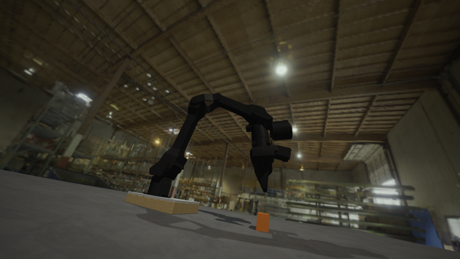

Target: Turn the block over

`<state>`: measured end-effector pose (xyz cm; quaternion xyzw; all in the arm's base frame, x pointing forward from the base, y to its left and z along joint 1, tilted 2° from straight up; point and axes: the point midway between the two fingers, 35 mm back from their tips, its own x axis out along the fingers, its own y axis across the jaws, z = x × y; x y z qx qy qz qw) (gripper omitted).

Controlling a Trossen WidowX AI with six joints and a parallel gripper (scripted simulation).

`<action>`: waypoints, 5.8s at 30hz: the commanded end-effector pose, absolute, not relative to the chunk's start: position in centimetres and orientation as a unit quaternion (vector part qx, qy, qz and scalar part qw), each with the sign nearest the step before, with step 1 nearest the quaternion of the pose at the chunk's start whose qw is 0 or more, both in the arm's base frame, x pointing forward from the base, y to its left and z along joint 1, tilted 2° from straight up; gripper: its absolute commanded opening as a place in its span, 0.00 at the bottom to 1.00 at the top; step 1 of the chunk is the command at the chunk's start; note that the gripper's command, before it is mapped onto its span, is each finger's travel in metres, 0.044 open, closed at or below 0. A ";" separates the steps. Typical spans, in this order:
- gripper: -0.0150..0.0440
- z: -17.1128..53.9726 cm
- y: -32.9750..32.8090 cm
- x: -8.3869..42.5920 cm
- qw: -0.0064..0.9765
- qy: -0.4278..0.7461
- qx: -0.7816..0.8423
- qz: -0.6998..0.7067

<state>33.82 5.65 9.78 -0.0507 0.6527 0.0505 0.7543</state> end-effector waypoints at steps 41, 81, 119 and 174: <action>1.00 2.7 5.6 34.3 0.703 0.708 -0.050 0.046; 0.25 5.2 5.7 34.3 0.703 0.708 -0.050 0.046; 0.25 4.0 5.6 33.8 0.867 0.493 -0.036 0.058; 0.25 0.7 5.5 33.4 0.974 0.216 -0.017 0.066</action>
